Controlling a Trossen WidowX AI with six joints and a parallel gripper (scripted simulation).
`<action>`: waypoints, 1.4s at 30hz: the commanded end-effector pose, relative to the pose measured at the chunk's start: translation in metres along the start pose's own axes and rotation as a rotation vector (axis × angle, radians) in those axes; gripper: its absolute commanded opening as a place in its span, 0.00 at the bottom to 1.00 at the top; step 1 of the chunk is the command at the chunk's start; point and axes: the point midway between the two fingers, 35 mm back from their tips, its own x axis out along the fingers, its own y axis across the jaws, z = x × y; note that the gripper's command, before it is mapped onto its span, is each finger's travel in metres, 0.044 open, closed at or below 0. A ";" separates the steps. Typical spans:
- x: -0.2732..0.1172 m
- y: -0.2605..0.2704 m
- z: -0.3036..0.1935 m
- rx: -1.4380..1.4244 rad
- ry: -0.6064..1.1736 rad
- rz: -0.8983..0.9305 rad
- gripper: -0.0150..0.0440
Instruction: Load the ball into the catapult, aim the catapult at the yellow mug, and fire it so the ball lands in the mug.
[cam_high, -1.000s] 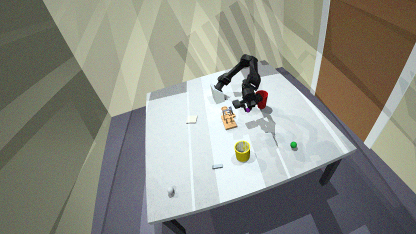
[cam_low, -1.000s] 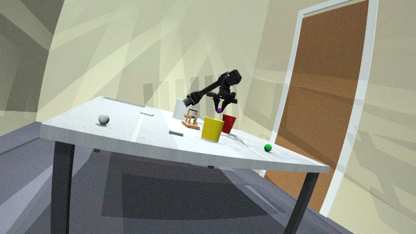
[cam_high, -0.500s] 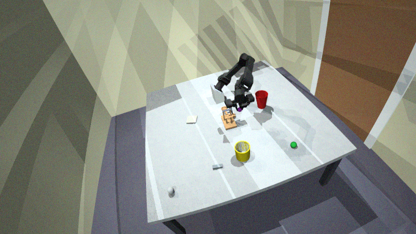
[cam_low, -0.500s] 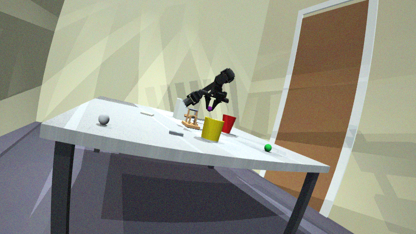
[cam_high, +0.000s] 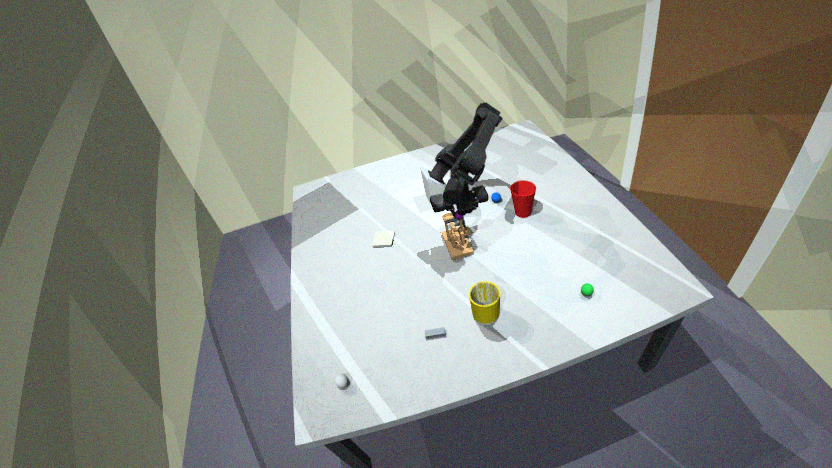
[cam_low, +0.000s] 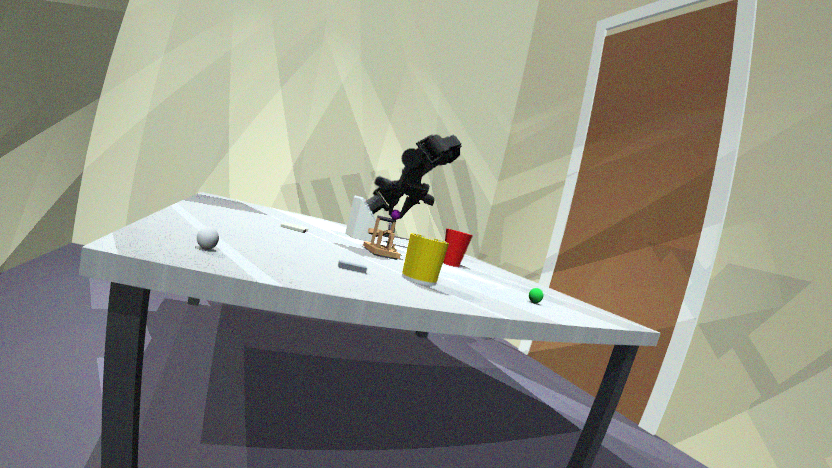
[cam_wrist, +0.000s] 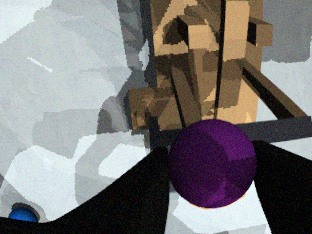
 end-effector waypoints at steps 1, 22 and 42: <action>0.006 -0.008 -0.016 0.002 0.033 -0.002 0.25; 0.051 -0.022 -0.077 -0.012 0.203 0.076 0.25; 0.062 -0.022 -0.074 -0.018 0.202 0.071 0.30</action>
